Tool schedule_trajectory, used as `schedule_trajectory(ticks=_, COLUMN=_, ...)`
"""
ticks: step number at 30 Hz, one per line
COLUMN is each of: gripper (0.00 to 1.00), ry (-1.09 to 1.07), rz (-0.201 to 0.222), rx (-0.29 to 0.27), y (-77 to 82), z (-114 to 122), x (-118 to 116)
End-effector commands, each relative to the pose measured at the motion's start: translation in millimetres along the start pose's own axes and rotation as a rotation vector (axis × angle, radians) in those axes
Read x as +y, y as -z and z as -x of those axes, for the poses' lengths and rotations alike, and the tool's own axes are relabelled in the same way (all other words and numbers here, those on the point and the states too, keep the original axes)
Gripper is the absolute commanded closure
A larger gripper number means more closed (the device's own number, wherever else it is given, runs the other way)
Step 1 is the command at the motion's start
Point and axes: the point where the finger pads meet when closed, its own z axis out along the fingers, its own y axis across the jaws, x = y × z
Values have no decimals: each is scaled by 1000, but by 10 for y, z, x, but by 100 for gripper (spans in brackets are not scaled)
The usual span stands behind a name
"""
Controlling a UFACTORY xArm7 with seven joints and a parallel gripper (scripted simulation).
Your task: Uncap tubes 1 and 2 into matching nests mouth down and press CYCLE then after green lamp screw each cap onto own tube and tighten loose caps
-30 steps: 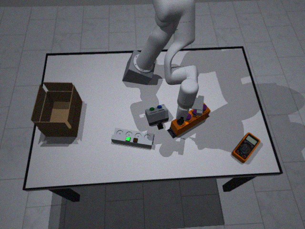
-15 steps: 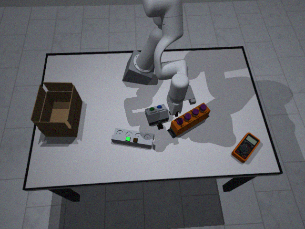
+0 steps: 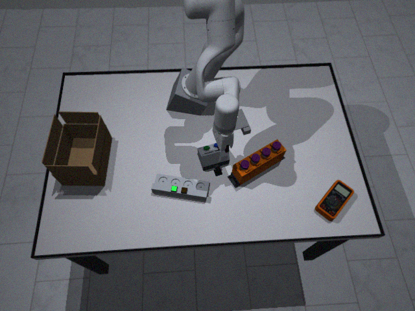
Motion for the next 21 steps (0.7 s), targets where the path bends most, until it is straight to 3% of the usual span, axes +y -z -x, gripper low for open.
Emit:
schedule_trajectory(ticks=1, gripper=100, ry=1, rz=8, rx=-1, y=-137, z=215, x=-227)
schedule_trajectory(ticks=8, gripper=100, ry=1, rz=7, rx=-1, y=-318, z=450, x=-524)
schedule_trajectory(ticks=19, gripper=100, ry=1, rz=7, rx=-1, y=-318, z=450, x=-524)
schedule_trajectory(ticks=21, gripper=100, ry=1, rz=7, rx=-1, y=-378, z=450, x=-524)
